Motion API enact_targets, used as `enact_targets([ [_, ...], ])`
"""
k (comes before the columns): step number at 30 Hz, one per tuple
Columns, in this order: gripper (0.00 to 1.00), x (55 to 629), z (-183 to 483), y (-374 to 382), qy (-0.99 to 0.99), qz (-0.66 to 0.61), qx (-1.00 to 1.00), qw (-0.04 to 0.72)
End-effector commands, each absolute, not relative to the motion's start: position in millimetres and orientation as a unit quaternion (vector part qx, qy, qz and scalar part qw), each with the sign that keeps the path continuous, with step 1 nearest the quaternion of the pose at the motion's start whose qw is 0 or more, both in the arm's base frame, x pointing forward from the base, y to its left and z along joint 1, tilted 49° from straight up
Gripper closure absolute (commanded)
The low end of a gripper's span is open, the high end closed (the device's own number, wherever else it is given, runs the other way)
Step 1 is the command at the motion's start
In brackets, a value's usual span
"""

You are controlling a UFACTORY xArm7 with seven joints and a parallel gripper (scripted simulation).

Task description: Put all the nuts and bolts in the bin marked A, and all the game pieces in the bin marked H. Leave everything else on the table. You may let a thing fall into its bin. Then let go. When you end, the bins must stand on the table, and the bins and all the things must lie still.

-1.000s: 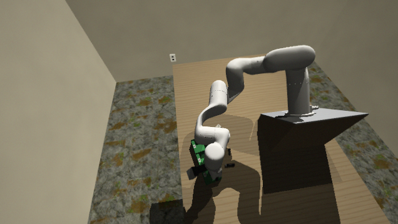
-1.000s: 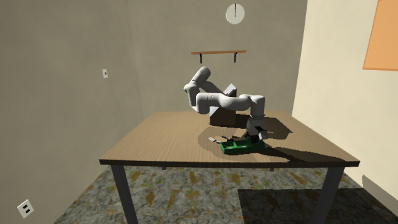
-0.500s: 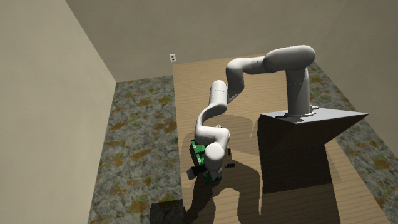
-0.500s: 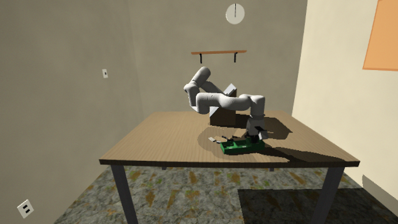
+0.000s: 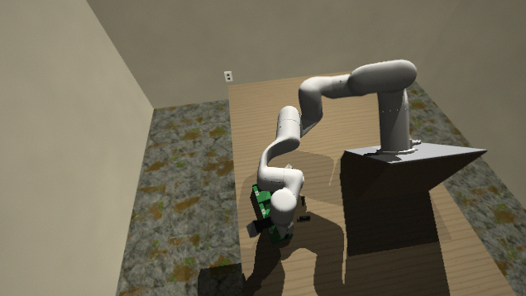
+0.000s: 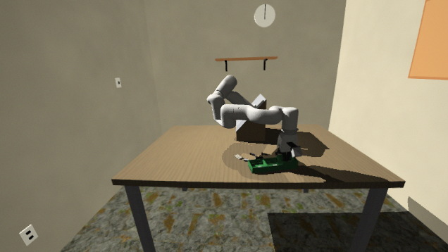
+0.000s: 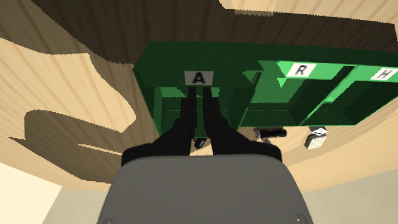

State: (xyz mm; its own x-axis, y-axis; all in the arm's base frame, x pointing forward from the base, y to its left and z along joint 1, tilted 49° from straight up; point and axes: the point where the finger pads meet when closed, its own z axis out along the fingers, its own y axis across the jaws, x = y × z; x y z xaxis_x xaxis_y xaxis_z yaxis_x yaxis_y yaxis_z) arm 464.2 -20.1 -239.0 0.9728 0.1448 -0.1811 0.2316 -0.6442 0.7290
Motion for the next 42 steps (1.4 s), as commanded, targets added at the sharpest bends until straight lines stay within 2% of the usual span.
enact_targets([
  [1, 0.93, 465, -238, -18, 0.105, -0.052, 0.906, 0.407],
  [25, 0.93, 465, -219, 4, 0.105, -0.052, 0.906, 0.407],
  [42, 0.93, 466, -177, 52, 0.105, -0.052, 0.906, 0.407],
])
